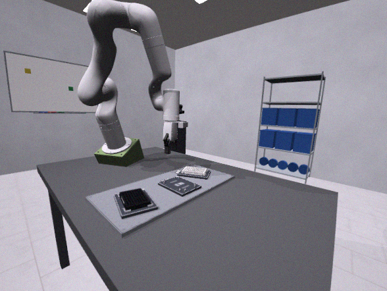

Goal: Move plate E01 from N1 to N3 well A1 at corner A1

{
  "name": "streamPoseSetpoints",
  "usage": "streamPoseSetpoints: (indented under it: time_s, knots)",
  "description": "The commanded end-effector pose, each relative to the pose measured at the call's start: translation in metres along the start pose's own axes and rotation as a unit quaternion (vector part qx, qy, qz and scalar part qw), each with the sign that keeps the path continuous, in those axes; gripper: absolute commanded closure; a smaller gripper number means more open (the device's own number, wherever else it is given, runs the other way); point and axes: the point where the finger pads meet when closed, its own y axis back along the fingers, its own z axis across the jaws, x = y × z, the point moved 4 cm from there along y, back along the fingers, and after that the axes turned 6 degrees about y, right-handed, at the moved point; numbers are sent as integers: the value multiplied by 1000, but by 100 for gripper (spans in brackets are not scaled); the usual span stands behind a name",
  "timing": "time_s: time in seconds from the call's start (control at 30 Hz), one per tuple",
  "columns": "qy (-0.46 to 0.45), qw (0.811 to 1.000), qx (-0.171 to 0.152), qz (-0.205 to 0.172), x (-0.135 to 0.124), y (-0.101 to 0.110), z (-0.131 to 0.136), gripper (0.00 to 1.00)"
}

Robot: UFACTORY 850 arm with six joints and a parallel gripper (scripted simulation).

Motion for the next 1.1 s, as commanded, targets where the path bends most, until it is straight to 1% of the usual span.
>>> streamPoseSetpoints:
  time_s: [0.0,0.4,0.77,0.83,1.07]
  knots:
    - [0,1000,0,1,1,1,0,0]
    - [0,1000,0,1,1,1,0,0]
    - [0,1000,0,1,55,1,-8,0]
    - [0,1000,0,1,55,1,-8,0]
    - [0,1000,0,1,90,1,-13,0]
